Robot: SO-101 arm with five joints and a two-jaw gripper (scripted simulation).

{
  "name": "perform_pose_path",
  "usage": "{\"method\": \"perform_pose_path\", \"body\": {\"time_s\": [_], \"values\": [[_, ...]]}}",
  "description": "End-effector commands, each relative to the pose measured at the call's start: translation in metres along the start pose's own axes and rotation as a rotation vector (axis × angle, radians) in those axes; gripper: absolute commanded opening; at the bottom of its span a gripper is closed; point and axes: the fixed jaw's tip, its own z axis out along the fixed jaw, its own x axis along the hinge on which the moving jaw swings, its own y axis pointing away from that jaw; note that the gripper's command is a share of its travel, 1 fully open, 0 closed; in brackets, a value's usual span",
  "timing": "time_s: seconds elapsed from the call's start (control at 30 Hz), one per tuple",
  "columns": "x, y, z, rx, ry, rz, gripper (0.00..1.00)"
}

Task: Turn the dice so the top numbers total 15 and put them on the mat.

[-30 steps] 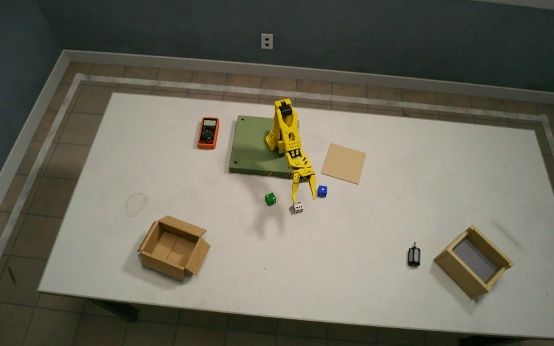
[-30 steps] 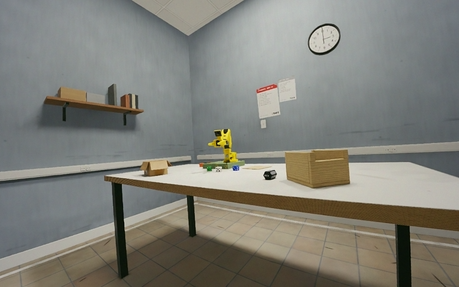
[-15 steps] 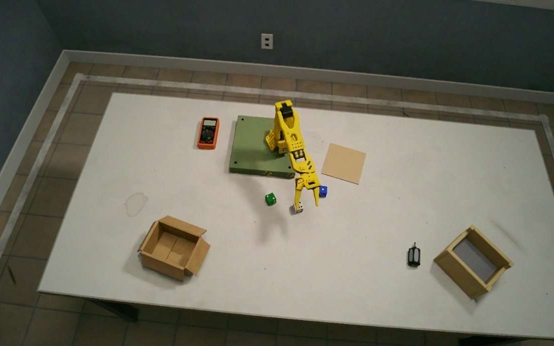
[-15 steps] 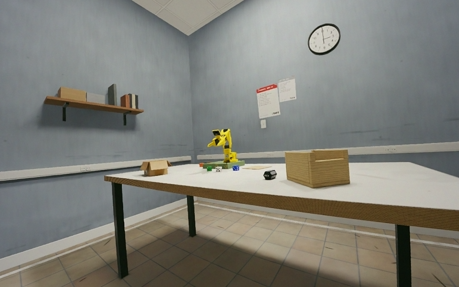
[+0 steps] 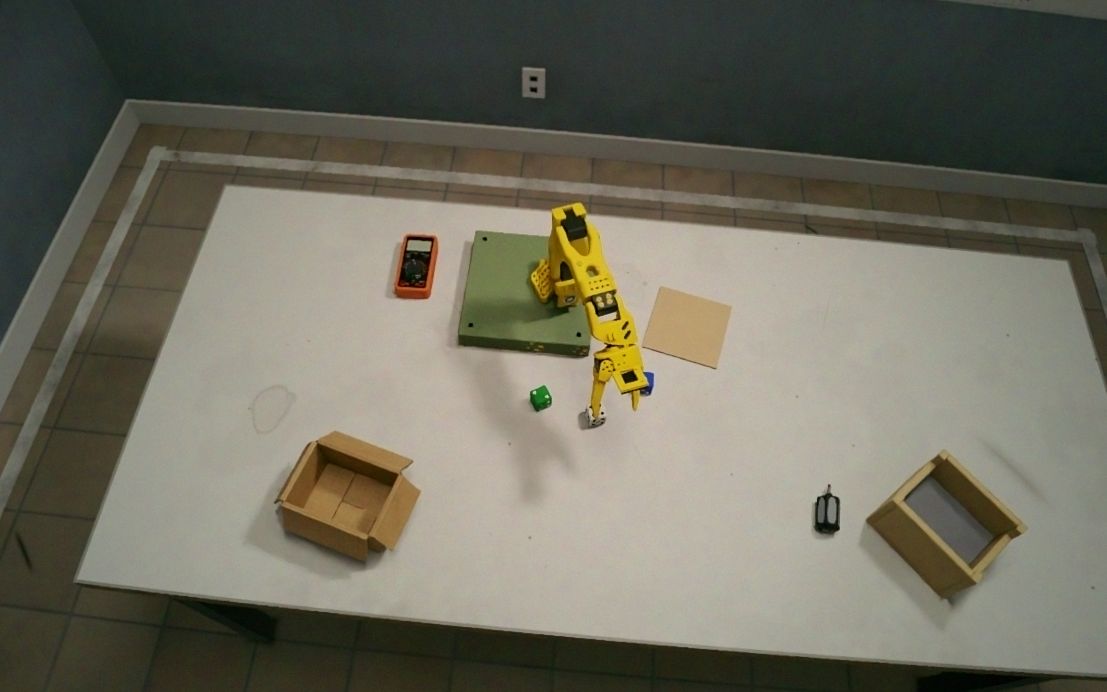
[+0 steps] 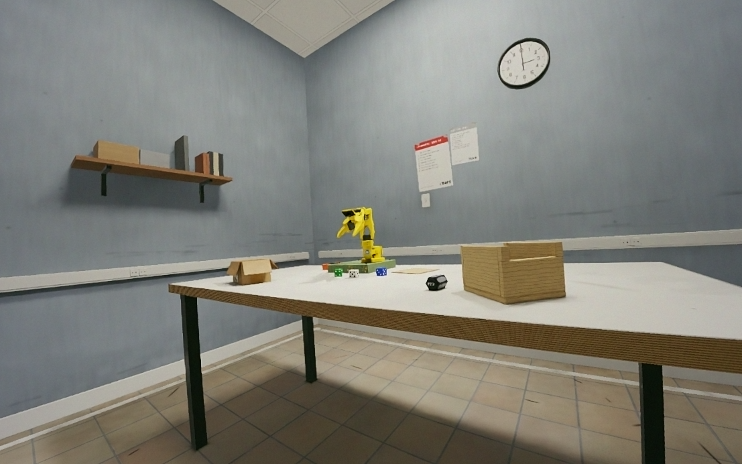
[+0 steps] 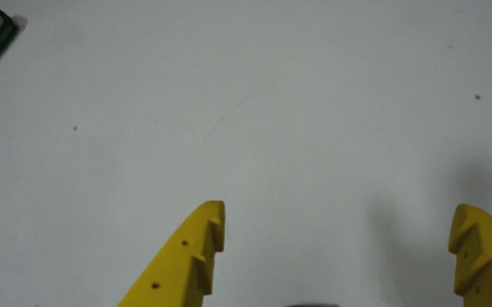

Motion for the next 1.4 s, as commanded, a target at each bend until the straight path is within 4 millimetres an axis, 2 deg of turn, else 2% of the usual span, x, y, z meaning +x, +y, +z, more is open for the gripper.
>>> {"method": "perform_pose_path", "body": {"time_s": [0.0, 0.67, 1.37], "values": [[0.005, 0.004, -0.003, -0.002, 0.128, 0.006, 0.35], [0.017, 0.006, -0.033, 0.019, 0.395, 0.017, 0.35], [0.019, 0.006, -0.039, 0.023, 0.439, 0.019, 0.35]]}}
